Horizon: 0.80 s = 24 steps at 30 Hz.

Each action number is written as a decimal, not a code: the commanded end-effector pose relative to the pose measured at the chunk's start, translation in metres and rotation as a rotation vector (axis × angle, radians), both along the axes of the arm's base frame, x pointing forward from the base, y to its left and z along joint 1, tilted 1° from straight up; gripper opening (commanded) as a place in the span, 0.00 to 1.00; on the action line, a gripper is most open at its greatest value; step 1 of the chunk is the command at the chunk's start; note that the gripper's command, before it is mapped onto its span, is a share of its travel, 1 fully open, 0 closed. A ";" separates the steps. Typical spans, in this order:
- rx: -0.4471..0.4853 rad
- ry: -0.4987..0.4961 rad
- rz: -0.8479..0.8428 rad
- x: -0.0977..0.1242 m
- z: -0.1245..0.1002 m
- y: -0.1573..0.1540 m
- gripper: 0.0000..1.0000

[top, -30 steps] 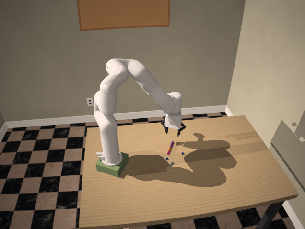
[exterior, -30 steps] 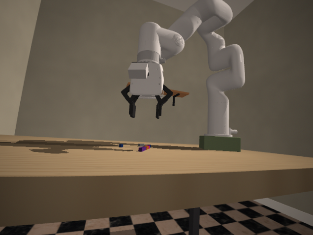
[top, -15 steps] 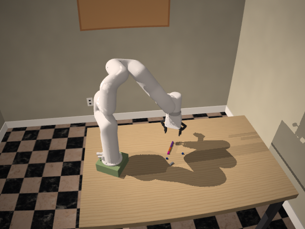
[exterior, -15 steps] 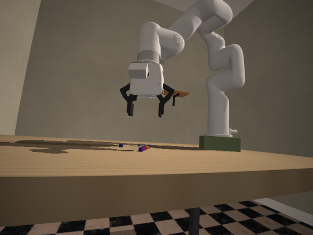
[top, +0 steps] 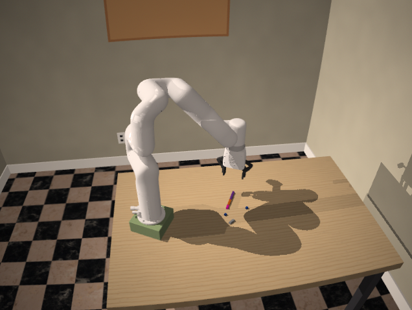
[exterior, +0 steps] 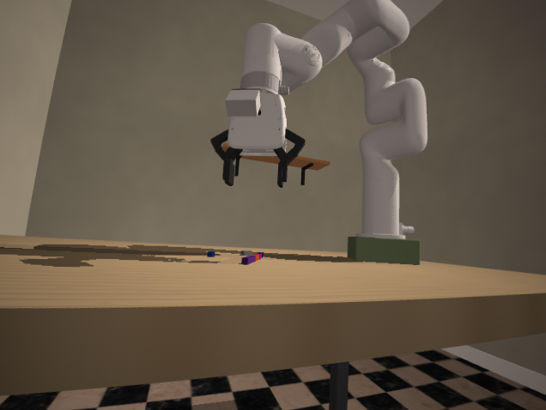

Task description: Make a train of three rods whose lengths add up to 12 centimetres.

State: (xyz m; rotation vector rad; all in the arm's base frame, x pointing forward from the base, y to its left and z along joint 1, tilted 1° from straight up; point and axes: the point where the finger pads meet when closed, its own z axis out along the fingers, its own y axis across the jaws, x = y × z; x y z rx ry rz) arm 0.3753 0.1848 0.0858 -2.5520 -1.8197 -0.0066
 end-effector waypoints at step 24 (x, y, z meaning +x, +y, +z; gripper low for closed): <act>0.002 -0.005 0.000 0.001 0.057 0.000 1.00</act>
